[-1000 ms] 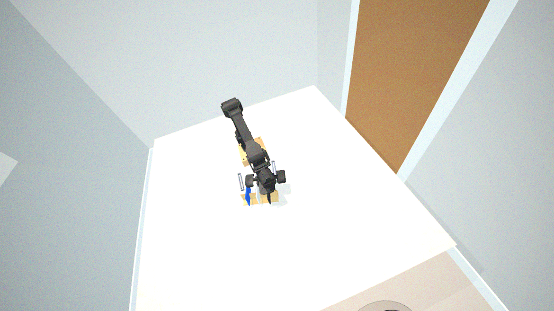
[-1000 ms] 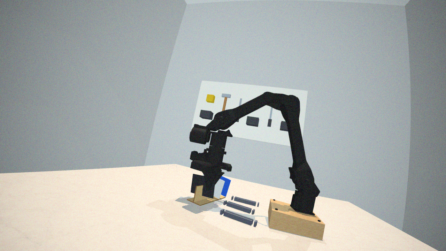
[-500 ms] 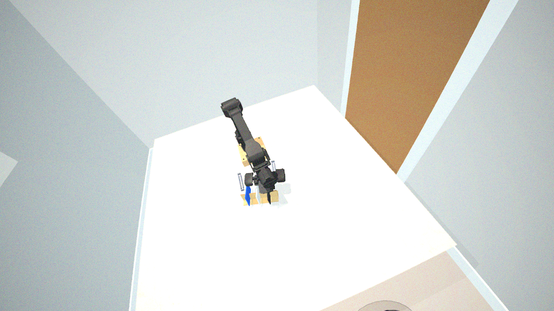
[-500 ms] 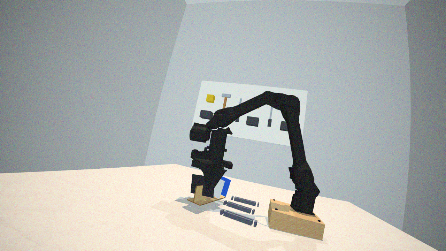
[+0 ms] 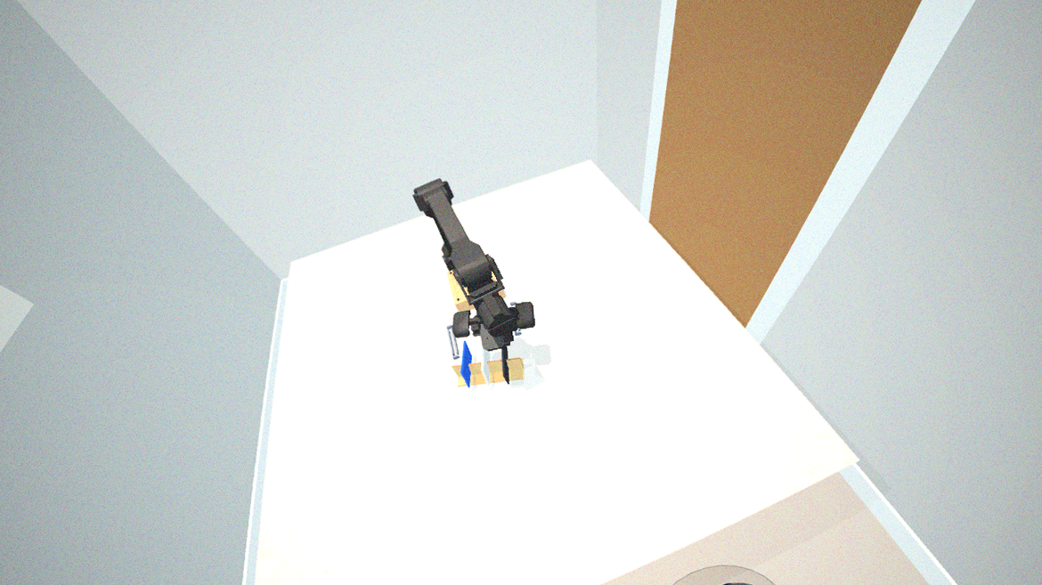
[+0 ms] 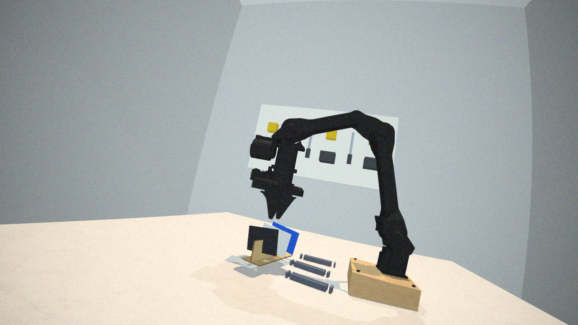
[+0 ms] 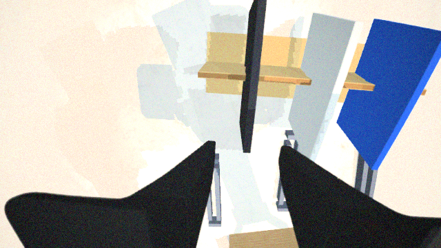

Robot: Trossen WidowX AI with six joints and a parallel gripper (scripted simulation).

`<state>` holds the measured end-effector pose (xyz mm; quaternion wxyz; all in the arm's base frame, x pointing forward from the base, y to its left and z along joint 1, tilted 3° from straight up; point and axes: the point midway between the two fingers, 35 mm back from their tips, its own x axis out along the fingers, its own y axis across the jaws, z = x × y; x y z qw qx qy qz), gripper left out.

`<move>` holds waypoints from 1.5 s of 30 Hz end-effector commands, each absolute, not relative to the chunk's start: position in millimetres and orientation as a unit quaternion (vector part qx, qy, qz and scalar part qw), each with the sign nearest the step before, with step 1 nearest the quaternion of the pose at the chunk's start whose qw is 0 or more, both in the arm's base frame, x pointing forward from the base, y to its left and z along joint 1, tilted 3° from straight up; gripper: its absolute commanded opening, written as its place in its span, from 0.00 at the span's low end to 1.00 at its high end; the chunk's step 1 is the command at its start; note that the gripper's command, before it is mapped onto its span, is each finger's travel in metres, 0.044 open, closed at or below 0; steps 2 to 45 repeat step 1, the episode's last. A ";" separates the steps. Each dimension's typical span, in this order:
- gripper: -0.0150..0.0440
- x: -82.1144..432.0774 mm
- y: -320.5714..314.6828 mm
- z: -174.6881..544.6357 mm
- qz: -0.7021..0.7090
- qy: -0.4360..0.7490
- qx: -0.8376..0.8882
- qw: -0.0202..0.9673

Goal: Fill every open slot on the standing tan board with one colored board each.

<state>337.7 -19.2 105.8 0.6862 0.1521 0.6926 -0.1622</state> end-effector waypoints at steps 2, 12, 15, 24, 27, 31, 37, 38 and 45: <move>0.53 337.8 -19.9 105.2 -0.166 0.694 0.152 0.684; 0.53 337.8 -19.9 105.2 -0.166 0.694 0.152 0.684; 0.53 337.8 -19.9 105.2 -0.166 0.694 0.152 0.684; 0.53 337.8 -19.9 105.2 -0.166 0.694 0.152 0.684; 0.53 337.8 -19.9 105.2 -0.166 0.694 0.152 0.684; 0.53 337.8 -19.9 105.2 -0.166 0.694 0.152 0.684; 0.53 337.8 -19.9 105.2 -0.166 0.694 0.152 0.684; 0.53 337.8 -19.9 105.2 -0.166 0.694 0.152 0.684; 0.53 337.8 -19.9 105.2 -0.166 0.694 0.152 0.684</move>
